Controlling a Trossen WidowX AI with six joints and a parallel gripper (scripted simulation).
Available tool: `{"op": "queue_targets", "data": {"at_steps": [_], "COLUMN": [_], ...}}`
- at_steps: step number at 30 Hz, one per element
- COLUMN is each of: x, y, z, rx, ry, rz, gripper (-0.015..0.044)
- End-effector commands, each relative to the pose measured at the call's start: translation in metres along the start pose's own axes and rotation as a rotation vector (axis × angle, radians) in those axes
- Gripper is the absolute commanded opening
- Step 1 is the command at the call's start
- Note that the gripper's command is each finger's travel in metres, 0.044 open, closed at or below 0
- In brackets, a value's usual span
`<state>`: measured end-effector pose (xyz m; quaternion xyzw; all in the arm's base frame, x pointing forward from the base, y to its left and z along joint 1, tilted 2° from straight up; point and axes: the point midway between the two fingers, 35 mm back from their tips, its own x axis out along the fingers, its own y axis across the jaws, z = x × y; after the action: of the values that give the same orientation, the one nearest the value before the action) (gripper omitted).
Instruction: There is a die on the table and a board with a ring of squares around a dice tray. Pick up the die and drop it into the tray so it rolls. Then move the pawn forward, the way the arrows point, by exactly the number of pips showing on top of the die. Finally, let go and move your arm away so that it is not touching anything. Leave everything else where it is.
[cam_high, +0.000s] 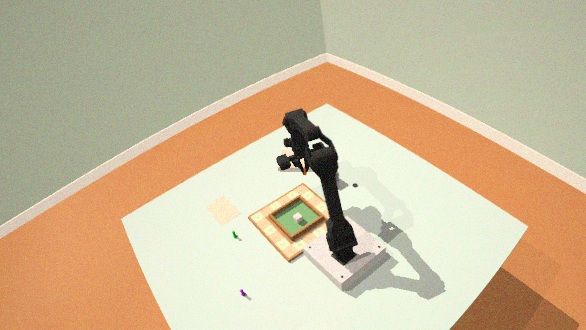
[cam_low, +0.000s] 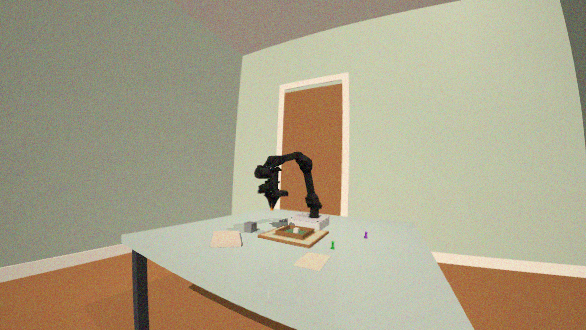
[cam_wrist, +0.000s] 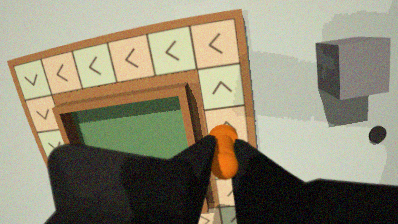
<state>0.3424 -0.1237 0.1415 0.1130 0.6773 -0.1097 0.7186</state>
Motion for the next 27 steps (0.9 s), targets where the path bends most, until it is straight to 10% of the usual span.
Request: {"op": "queue_targets", "data": {"at_steps": [1, 27], "x": [0.008, 0.106], "y": [0.014, 0.099], "z": [0.005, 0.019], "rx": [-0.003, -0.002], "ry": [-0.004, -0.005], "rz": [0.002, 0.011], "gripper": [0.0000, 0.0000]}}
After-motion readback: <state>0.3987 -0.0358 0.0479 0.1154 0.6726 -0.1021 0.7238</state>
